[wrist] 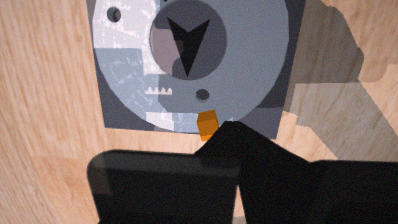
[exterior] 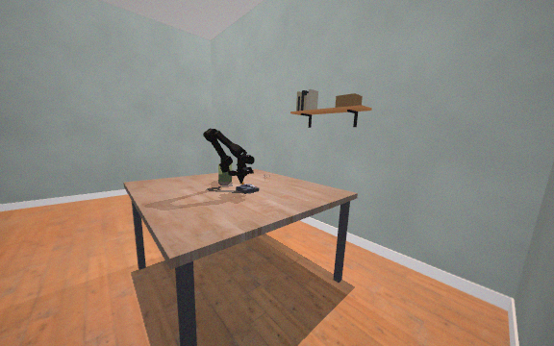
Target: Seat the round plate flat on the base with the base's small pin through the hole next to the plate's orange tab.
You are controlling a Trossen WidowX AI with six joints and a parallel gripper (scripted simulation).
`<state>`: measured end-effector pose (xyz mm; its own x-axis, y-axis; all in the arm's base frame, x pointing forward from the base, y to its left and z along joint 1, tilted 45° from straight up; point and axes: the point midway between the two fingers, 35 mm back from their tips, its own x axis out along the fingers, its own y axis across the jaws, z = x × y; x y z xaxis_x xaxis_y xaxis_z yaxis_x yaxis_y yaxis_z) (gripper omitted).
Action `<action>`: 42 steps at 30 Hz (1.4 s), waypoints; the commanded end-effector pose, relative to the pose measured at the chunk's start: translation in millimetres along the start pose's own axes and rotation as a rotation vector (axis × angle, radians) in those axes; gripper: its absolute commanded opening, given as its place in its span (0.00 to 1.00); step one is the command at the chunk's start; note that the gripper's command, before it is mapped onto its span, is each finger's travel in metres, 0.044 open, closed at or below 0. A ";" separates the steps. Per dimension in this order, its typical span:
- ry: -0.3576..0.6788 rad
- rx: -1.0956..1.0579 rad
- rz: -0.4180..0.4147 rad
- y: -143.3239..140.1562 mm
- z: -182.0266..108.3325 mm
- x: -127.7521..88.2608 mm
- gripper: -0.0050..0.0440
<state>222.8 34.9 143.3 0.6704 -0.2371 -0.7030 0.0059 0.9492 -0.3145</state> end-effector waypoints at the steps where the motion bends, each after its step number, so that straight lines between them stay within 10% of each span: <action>1: -0.009 0.012 0.004 -0.6 2.1 -2.1 0.00; 42: 0.004 0.000 -0.001 10.6 -6.1 0.5 0.00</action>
<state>219.9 43.1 138.6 0.6714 -0.2358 -0.7026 0.0065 0.9499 -0.3126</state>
